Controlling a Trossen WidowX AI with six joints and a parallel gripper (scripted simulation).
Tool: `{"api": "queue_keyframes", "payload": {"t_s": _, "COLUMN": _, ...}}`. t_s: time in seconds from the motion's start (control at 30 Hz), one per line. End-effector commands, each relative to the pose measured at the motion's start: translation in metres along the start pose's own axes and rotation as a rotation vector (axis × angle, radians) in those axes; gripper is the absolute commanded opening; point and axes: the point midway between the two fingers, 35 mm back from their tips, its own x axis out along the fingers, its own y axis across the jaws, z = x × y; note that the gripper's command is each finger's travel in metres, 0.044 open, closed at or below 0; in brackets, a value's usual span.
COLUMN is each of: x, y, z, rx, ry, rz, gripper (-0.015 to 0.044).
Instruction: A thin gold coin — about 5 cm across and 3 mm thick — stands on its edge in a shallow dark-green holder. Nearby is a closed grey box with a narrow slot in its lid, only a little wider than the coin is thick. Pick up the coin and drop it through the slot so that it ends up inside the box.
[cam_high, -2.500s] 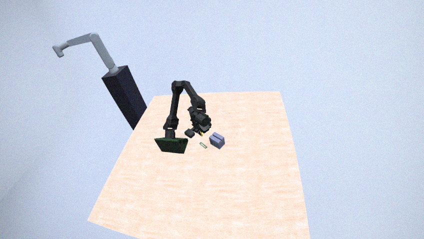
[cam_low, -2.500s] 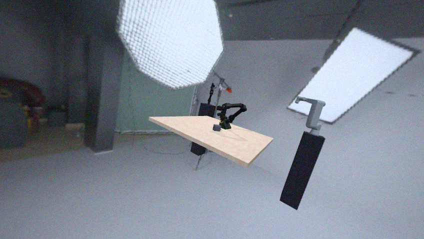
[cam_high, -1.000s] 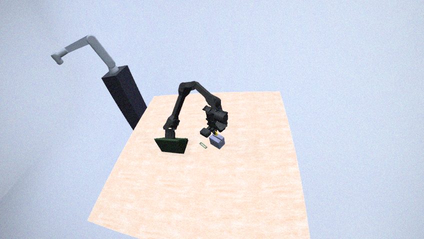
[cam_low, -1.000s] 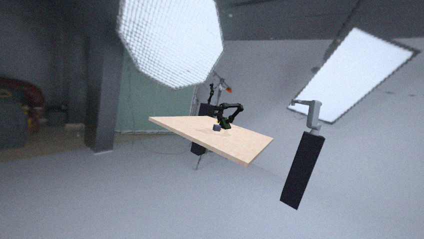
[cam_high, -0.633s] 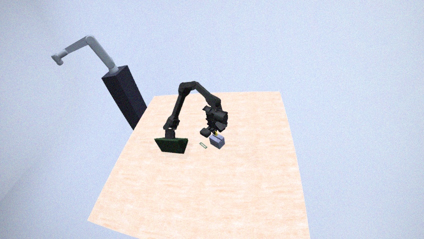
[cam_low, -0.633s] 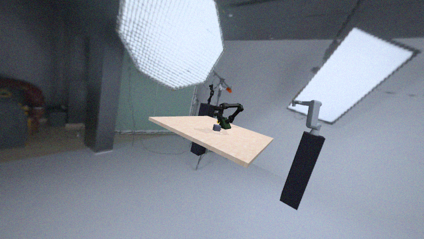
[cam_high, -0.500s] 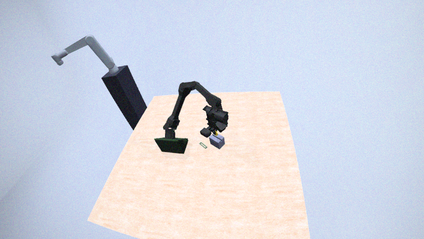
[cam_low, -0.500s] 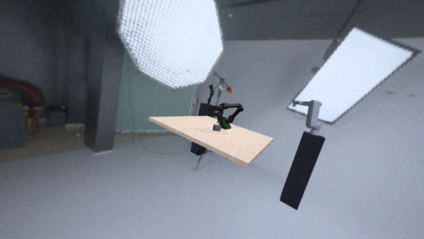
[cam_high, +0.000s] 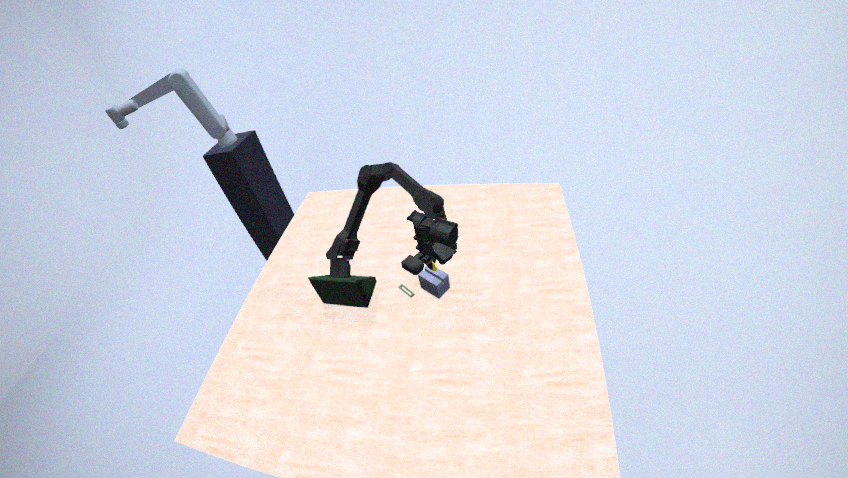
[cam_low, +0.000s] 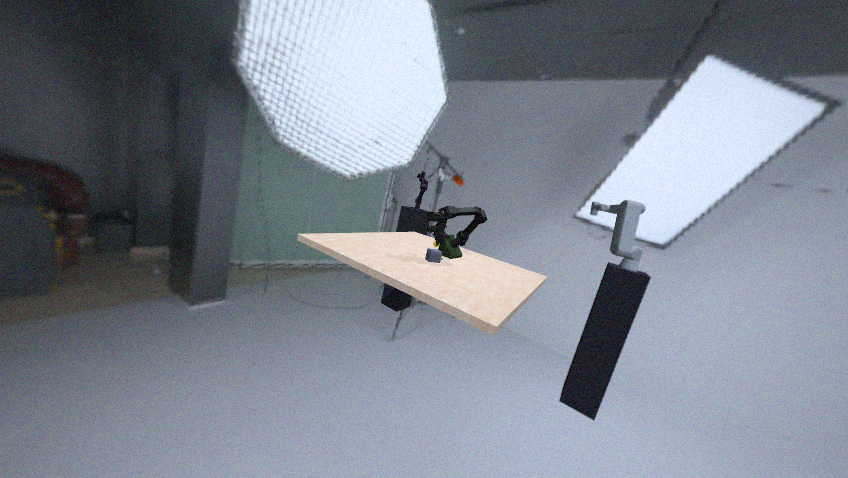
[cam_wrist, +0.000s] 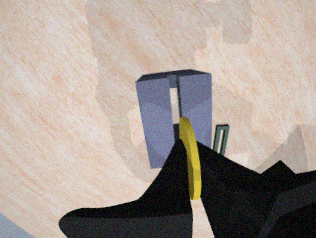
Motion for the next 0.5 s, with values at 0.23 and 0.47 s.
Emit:
{"api": "queue_keyframes", "payload": {"t_s": 0.23, "x": 0.0043, "y": -0.0004, "z": -0.0004, "rx": 0.003, "ry": 0.001, "rz": 0.000, "gripper": 0.0000}}
{"api": "queue_keyframes", "payload": {"t_s": 0.47, "x": 0.0077, "y": -0.0002, "z": -0.0008, "rx": 0.009, "ry": 0.001, "rz": 0.000, "gripper": 0.0000}}
